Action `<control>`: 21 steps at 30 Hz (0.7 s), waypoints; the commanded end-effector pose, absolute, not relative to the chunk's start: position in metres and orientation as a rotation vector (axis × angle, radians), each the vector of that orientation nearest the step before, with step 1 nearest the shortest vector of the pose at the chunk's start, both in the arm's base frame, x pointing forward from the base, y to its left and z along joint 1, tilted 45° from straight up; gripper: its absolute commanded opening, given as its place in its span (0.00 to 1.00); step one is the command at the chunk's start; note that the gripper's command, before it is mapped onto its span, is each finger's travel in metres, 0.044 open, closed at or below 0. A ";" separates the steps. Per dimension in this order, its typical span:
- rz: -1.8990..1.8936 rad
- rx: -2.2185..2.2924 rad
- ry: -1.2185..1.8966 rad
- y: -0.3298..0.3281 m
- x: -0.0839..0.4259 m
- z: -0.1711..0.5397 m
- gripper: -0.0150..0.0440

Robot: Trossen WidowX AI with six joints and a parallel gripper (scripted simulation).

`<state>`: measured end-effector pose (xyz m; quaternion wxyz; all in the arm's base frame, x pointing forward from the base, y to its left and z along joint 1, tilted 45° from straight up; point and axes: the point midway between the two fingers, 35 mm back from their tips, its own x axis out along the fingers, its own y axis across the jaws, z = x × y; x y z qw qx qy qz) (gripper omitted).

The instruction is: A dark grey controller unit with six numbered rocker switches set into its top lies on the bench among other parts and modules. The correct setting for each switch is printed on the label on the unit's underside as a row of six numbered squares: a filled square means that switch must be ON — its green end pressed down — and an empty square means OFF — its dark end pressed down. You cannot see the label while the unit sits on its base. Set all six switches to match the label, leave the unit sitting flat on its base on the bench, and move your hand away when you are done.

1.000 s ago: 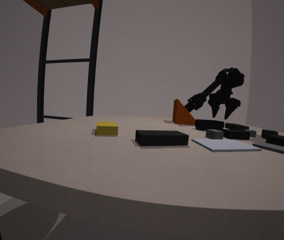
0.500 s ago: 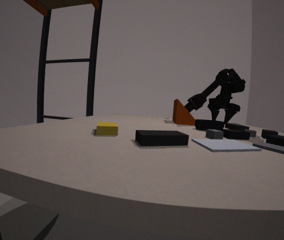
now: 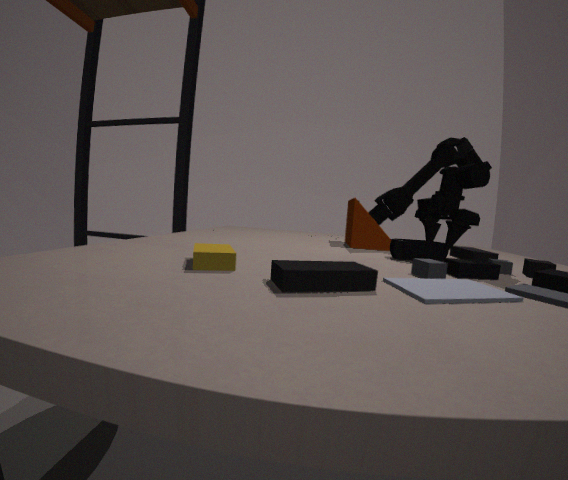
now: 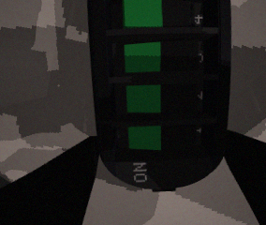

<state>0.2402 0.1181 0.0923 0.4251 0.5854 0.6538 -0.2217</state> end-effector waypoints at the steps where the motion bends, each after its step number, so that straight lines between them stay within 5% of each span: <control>1: -0.560 1.465 1.632 0.118 0.241 0.092 0.81; 21: -0.553 1.471 1.641 0.108 0.242 0.096 0.82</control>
